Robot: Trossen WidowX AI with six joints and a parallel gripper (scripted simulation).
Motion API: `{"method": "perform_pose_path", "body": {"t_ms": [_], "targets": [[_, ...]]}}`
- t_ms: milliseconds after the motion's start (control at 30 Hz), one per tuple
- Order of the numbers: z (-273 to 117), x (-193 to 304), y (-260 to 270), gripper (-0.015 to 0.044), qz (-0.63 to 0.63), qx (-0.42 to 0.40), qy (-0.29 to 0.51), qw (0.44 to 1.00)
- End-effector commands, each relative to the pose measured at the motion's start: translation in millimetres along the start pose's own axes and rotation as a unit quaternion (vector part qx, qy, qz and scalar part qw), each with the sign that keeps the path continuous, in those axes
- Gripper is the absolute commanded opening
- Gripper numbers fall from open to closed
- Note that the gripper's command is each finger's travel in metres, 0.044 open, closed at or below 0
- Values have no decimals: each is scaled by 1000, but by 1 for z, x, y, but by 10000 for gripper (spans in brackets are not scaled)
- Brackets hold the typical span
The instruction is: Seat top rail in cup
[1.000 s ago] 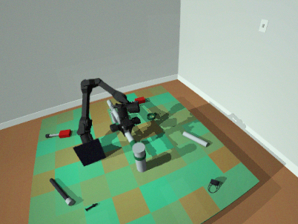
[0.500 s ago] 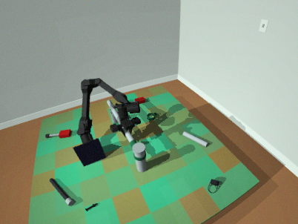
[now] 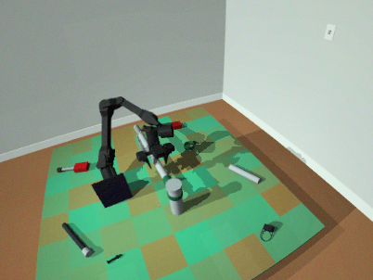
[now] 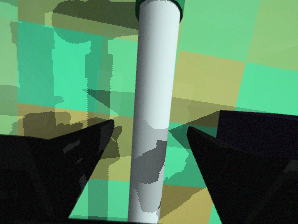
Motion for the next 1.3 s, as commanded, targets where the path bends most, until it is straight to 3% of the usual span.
{"method": "perform_pose_path", "body": {"t_ms": [0,233,467,1267], "targets": [[-20,10,3,440,-4,-4,-3,1000],[-30,16,3,440,-2,-5,-4,1000],[-73,18,-1,440,-2,-5,-4,1000],[-73,18,-1,440,-2,-5,-4,1000]]}}
Point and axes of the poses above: the point midway between the two fingers, 35 mm back from their tips, its own z axis out along the fingers, its own y axis across the jaws, x = y × z, the point moved 1 cm from there along -z, back along the fingers, and after that the axes turned 10 degrees about -z, right-handed, at the moved point
